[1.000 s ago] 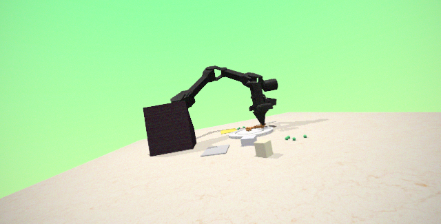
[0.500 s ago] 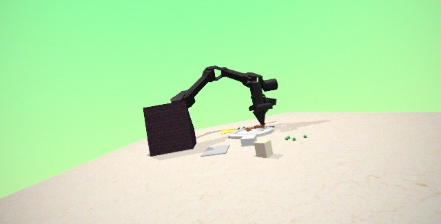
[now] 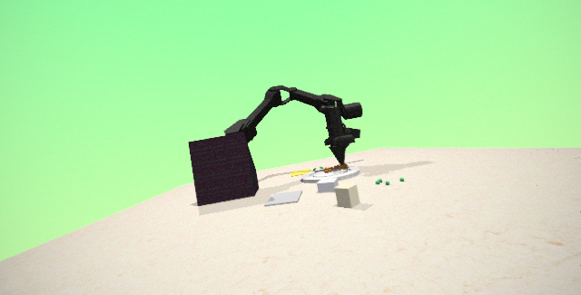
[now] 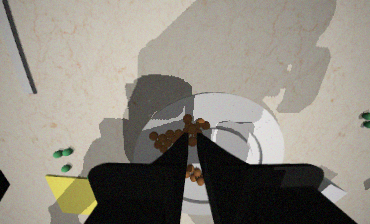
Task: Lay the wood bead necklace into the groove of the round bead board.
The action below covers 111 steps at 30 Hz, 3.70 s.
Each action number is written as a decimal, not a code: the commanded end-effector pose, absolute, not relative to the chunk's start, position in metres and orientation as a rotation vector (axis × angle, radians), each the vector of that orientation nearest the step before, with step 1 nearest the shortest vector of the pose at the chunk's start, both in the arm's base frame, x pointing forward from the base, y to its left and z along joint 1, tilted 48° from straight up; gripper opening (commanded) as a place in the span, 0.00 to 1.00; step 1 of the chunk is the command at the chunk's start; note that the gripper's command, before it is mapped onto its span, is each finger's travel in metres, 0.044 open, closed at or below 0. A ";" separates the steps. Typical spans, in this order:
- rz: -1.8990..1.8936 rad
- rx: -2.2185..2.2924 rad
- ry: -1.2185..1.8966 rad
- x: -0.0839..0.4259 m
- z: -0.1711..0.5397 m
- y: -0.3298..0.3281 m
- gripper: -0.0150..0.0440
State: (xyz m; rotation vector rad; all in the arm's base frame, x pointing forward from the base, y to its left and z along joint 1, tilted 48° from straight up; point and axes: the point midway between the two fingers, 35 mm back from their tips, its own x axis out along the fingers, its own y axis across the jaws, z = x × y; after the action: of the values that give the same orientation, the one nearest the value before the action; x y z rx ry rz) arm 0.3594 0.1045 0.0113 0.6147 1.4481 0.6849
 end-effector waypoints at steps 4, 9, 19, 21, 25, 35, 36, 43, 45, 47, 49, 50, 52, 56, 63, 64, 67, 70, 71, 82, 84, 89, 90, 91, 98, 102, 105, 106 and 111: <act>0.687 0.615 1.447 0.340 0.004 0.098 0.25; 0.687 0.615 1.447 0.339 0.003 0.098 0.25; 0.690 0.609 1.440 0.341 0.000 0.102 0.30; 0.690 0.609 1.440 0.341 0.000 0.102 0.39; 0.690 0.609 1.440 0.341 0.000 0.102 0.57; 0.686 0.610 1.445 0.340 0.001 0.101 1.00; 0.688 0.599 1.441 0.339 0.002 0.100 1.00; 0.688 0.615 1.447 0.340 0.003 0.098 1.00; 0.688 0.615 1.447 0.340 0.003 0.098 1.00; 0.688 0.615 1.447 0.340 0.003 0.098 1.00; 0.688 0.615 1.447 0.340 0.003 0.098 1.00; 0.688 0.615 1.447 0.340 0.003 0.098 1.00; 0.688 0.615 1.447 0.340 0.003 0.098 1.00; 0.688 0.615 1.447 0.340 0.003 0.098 1.00; 0.688 0.615 1.447 0.340 0.003 0.098 1.00; 0.688 0.615 1.447 0.340 0.003 0.098 1.00; 0.688 0.615 1.447 0.340 0.003 0.098 1.00; 0.688 0.615 1.447 0.340 0.003 0.098 1.00; 0.688 0.615 1.447 0.340 0.003 0.098 1.00; 0.469 0.849 1.565 0.334 0.019 0.103 0.78; 0.334 0.984 1.624 0.331 0.028 0.105 0.69; -0.034 1.314 1.736 0.321 0.050 0.112 0.68; -0.112 1.378 1.752 0.319 0.054 0.114 0.68; -0.191 1.442 1.766 0.316 0.059 0.115 0.68; -0.308 1.531 1.781 0.313 0.065 0.117 0.68; -0.308 1.531 1.781 0.313 0.065 0.117 0.68; -0.308 1.531 1.781 0.313 0.065 0.117 0.68; -0.308 1.531 1.781 0.313 0.065 0.117 0.68; -0.308 1.531 1.781 0.313 0.064 0.118 0.68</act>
State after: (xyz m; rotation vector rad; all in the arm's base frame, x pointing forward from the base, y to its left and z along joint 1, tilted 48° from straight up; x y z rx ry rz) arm 0.3136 0.1167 0.0633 1.5155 1.7774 -0.2915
